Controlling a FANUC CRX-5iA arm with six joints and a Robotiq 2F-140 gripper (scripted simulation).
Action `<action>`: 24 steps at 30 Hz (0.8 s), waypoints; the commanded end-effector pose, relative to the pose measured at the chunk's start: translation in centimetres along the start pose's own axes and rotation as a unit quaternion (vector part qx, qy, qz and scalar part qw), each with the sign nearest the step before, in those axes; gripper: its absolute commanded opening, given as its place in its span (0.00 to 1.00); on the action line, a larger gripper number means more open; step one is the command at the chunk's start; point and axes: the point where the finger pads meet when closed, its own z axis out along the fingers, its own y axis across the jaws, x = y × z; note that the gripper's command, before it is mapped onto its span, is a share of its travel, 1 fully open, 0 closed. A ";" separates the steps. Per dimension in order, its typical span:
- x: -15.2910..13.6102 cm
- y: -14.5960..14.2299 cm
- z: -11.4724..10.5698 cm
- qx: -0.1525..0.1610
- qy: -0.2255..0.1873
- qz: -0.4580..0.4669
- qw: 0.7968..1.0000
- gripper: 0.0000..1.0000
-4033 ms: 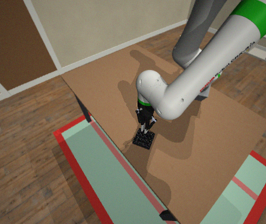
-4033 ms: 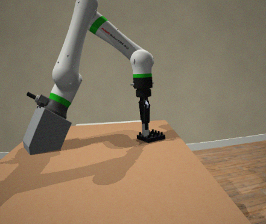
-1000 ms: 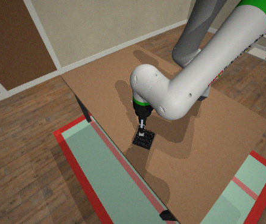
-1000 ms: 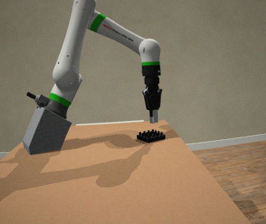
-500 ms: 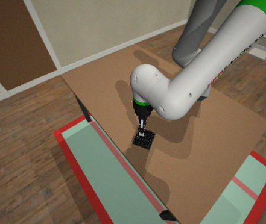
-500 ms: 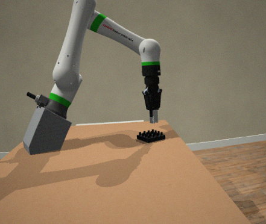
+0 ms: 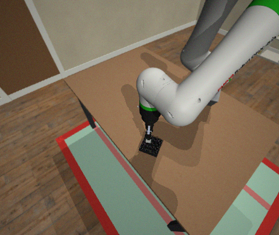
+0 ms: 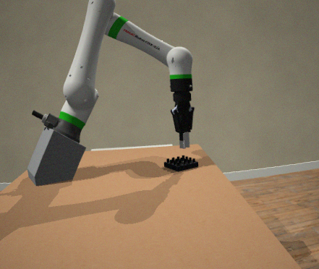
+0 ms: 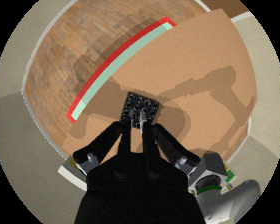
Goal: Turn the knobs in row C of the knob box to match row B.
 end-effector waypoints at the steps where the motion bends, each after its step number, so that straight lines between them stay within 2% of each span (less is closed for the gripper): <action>1: 0.0 0.0 0.1 0.000 0.000 0.000 1.000 0.12; 24: 0.0 0.0 2.1 0.000 0.000 0.000 1.000 0.12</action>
